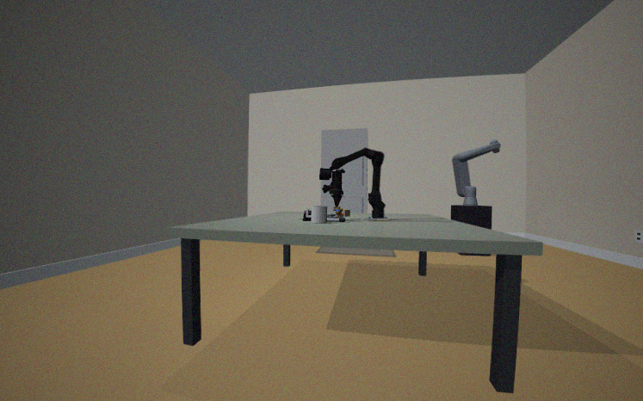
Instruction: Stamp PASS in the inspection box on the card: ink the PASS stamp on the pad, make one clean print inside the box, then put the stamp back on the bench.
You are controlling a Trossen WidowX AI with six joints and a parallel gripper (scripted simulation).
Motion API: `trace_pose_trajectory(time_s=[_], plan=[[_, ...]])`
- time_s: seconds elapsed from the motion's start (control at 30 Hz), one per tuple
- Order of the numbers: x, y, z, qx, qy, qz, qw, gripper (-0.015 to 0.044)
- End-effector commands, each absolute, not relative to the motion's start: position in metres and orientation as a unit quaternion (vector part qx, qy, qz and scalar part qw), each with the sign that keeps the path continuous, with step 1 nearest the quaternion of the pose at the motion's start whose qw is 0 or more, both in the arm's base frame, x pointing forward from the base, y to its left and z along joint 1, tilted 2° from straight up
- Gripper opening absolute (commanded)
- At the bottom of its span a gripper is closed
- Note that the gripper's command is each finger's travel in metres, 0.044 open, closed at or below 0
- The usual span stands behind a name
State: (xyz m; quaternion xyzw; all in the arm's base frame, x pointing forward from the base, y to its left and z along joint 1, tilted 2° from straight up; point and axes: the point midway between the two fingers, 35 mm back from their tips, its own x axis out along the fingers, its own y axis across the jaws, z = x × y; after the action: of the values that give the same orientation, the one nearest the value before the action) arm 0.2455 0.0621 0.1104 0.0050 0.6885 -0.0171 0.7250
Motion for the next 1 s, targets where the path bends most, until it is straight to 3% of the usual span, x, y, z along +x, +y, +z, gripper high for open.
trace_pose_trajectory(time_s=[0.0,0.97], plan=[[0.245,0.062,0.12,0.006,0.687,-0.02,0.726,0.0],[0.262,-0.011,0.129,-0.157,0.674,0.134,0.71,0.0]])
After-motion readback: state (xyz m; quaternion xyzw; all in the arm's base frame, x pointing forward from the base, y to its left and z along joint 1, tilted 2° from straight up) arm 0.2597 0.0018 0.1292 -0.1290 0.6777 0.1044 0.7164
